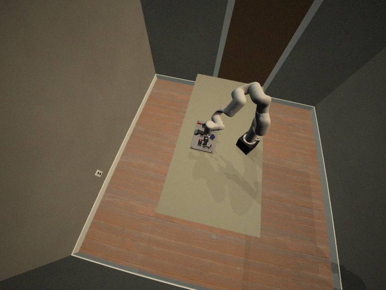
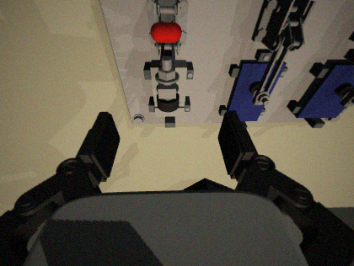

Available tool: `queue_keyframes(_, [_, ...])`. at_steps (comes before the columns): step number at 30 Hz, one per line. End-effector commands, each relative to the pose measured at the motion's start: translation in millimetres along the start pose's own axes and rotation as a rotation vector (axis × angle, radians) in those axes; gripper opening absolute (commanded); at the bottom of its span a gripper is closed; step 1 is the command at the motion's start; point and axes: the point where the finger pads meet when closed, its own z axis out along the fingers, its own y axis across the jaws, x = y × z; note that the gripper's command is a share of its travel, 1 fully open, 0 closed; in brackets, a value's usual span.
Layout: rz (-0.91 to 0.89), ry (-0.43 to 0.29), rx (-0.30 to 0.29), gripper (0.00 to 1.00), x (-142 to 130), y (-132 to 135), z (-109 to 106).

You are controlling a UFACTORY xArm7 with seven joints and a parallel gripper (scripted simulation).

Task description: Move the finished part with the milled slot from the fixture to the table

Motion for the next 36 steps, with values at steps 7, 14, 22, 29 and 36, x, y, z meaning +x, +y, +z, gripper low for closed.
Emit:
queue_keyframes(7, [0.0,0.005,0.001,1.0,-21,0,-2])
queue_keyframes(14, [0.0,0.005,0.001,1.0,-23,0,-2])
queue_keyframes(22, [0.0,0.005,0.001,1.0,-24,0,0])
queue_keyframes(29, [0.0,0.005,0.001,1.0,-23,0,7])
queue_keyframes(36, [0.0,0.005,0.001,1.0,-23,0,24])
